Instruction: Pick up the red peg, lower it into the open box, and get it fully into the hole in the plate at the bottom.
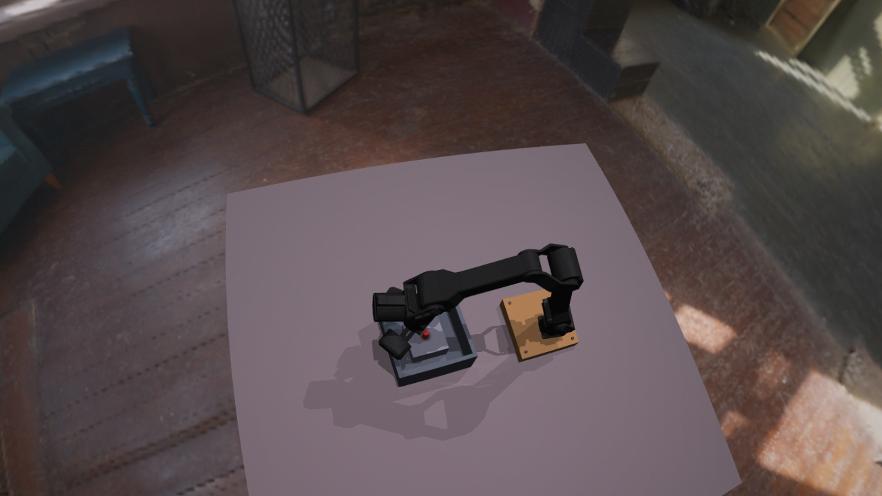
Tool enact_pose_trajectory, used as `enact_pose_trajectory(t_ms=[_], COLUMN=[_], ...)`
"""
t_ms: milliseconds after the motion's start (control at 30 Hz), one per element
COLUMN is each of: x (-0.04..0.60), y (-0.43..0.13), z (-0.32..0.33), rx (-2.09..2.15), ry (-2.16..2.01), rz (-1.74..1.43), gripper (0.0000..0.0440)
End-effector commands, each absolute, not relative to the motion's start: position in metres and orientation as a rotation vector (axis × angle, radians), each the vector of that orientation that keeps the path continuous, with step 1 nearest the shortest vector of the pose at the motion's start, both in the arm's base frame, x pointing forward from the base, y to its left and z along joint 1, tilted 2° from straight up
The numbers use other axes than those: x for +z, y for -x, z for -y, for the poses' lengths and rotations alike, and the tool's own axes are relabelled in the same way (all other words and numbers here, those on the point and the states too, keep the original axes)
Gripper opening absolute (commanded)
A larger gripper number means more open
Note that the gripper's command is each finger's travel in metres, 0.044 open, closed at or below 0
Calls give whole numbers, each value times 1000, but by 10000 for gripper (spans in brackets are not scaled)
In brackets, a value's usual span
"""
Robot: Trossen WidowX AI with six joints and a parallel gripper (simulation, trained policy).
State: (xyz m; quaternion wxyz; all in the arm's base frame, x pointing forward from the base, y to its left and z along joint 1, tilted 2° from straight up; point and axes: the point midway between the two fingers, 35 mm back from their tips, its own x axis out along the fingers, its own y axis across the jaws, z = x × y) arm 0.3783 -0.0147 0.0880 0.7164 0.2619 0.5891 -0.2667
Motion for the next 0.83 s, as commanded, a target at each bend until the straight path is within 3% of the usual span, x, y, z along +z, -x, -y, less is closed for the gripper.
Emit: enact_pose_trajectory(t_ms=[0,800], x=[95,127], y=[-393,-430], z=[8,-16], rx=[-545,-417], ry=[-608,-648], rz=[-1307,-1274], gripper=[440,440])
